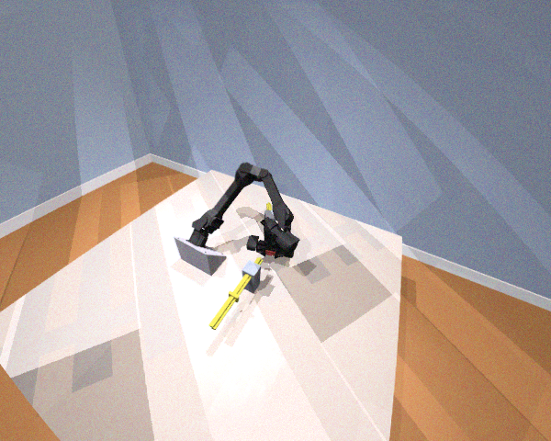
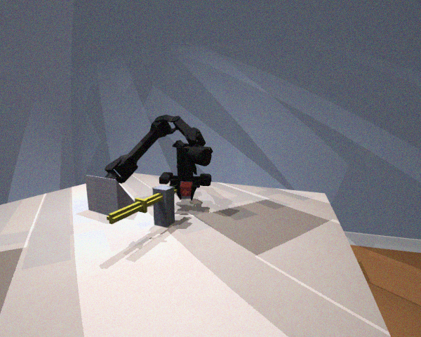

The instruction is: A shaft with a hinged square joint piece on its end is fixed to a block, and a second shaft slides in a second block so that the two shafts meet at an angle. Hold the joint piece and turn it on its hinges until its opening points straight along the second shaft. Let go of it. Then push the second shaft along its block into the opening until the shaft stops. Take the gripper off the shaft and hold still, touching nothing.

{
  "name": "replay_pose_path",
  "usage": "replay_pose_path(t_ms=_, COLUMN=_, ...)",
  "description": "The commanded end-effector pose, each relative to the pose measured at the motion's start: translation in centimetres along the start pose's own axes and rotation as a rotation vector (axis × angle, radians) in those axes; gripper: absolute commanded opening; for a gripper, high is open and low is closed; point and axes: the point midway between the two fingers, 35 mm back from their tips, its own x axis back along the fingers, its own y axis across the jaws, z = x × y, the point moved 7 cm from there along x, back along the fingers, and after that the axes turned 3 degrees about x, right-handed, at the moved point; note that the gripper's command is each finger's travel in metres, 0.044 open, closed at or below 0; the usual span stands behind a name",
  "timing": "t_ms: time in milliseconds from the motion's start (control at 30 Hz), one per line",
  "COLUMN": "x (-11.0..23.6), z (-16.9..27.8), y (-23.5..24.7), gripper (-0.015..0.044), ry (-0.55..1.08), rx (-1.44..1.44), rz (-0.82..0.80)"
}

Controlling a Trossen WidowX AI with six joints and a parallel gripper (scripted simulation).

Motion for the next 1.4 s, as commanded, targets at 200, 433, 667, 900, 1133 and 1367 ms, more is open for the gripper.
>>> replay_pose_path(t_ms=200, x=0.6, z=-0.8, y=0.4, gripper=0.0000, ry=0.126, rx=-0.101, rz=-0.001)
replay_pose_path(t_ms=433, x=0.9, z=-1.6, y=0.7, gripper=0.0000, ry=0.229, rx=-0.192, rz=-0.010)
replay_pose_path(t_ms=667, x=1.2, z=-2.2, y=0.8, gripper=0.0000, ry=0.315, rx=-0.286, rz=-0.025)
replay_pose_path(t_ms=900, x=1.2, z=-2.3, y=0.9, gripper=0.0000, ry=0.321, rx=-0.296, rz=-0.025)
replay_pose_path(t_ms=1133, x=1.2, z=-2.2, y=0.9, gripper=0.0000, ry=0.317, rx=-0.287, rz=-0.024)
replay_pose_path(t_ms=1367, x=1.2, z=-2.2, y=0.9, gripper=0.0053, ry=0.317, rx=-0.287, rz=-0.024)
